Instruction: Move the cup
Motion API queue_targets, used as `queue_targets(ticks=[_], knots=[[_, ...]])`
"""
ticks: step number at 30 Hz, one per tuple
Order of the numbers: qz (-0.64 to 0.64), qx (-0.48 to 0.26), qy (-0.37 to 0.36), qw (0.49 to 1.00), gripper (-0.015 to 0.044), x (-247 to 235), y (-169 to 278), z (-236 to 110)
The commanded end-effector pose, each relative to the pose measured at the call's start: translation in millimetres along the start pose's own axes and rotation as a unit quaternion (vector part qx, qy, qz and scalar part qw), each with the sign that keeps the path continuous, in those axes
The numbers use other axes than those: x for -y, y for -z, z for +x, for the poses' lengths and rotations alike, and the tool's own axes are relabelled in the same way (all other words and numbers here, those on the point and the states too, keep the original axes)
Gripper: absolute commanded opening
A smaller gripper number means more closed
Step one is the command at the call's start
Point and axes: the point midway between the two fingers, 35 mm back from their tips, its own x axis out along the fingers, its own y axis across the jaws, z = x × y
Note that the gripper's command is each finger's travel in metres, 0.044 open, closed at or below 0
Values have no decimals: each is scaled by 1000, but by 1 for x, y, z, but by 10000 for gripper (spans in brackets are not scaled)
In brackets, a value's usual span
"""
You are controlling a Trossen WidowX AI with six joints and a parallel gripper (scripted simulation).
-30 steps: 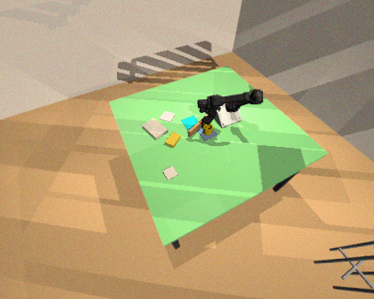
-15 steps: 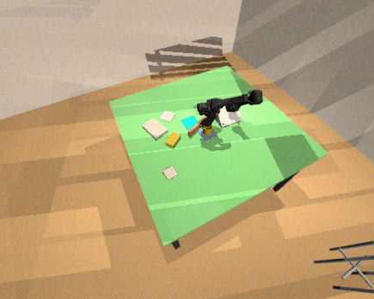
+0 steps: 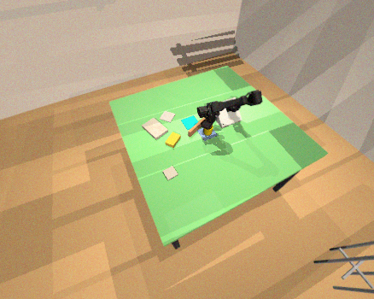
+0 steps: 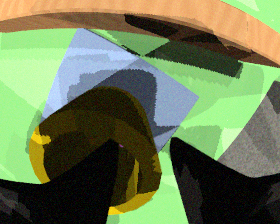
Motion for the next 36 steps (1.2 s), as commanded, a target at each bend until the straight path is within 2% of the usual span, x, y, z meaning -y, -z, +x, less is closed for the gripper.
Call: queue_targets(ticks=[1, 7, 31, 36], knots=[[4, -4, 0, 1000, 167, 2, 1, 8], [4, -4, 0, 1000, 167, 2, 2, 9], [1, -2, 1, 1000, 0, 1, 1, 7], [1, -1, 1, 1000, 0, 0, 0, -1]])
